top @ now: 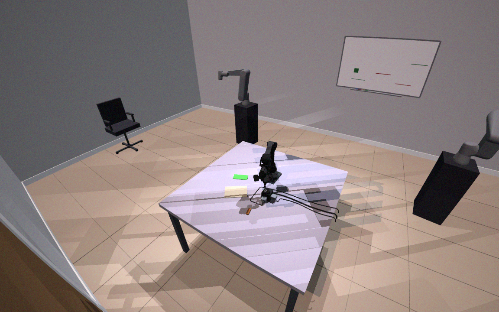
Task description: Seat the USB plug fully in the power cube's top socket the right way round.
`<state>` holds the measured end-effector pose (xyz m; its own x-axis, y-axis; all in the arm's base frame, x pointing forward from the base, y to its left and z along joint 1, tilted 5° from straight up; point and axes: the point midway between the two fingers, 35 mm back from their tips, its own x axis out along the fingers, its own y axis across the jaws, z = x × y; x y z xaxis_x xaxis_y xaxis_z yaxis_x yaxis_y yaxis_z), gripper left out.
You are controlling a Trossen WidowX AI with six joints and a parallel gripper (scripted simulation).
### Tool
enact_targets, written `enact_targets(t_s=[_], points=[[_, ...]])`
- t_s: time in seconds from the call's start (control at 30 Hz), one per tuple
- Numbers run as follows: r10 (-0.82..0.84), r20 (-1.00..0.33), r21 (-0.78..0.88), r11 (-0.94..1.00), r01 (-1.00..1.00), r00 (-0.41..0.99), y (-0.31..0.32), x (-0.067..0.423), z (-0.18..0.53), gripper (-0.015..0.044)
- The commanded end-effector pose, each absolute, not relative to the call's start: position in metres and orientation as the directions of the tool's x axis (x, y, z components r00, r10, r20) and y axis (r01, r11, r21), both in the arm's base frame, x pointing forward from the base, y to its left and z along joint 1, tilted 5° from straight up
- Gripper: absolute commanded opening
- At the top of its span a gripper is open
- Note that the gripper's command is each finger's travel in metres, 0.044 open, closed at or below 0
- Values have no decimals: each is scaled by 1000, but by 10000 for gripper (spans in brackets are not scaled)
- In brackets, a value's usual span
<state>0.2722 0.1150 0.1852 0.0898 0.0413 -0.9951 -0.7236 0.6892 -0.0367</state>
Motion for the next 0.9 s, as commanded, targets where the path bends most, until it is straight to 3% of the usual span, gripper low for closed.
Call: enact_targets(t_s=[0.0, 0.87], points=[[42, -995, -46, 609, -792, 90, 115, 272, 185, 0], [42, -995, -91, -26, -995, 90, 115, 272, 185, 0]])
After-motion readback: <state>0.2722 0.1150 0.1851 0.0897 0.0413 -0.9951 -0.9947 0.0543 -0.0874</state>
